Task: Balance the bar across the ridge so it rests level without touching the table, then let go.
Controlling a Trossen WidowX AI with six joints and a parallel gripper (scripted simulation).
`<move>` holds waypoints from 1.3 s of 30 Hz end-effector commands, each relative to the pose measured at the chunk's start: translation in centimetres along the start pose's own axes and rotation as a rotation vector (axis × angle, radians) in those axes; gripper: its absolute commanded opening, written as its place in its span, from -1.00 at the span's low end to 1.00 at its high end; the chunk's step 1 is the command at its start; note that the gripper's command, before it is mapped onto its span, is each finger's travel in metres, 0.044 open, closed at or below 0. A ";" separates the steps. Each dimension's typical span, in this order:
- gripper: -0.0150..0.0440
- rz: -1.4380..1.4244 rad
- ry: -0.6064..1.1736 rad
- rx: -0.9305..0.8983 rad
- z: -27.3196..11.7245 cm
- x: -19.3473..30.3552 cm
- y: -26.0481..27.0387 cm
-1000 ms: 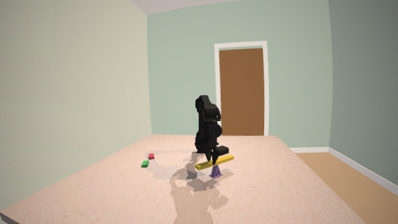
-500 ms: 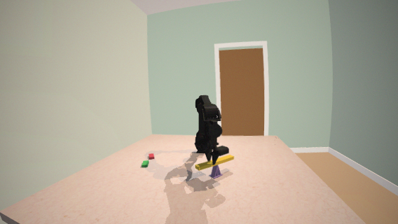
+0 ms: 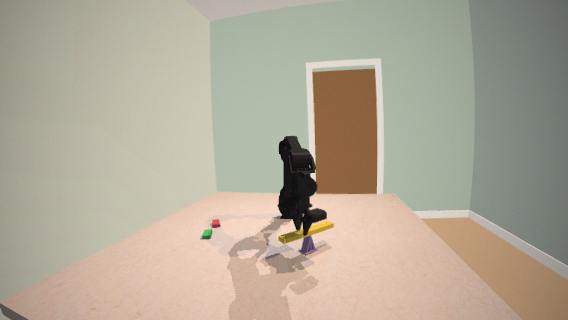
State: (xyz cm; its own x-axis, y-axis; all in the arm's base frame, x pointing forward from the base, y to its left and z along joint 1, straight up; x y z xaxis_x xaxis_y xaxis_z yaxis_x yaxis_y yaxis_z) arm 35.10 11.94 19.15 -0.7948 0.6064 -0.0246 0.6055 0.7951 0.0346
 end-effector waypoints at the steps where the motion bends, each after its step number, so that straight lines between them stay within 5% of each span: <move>1: -0.49 0.005 0.004 0.003 0.3 0.0 -0.1; 39: -0.49 0.005 0.004 0.003 0.2 0.0 -0.1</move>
State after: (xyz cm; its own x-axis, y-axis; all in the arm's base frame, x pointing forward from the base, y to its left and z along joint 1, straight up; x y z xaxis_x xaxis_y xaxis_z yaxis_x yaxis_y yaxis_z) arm 35.12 11.90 19.04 -0.7940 0.6073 -0.0255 0.6064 0.7943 0.0361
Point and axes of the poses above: the point midway between the two fingers, 35 mm back from their tips, its own z axis out along the fingers, its own y axis across the jaws, x = y × z, the point moved 7 cm from there along -z, back along the fingers, and after that the axes turned 6 degrees about -z, right-handed, at the moved point
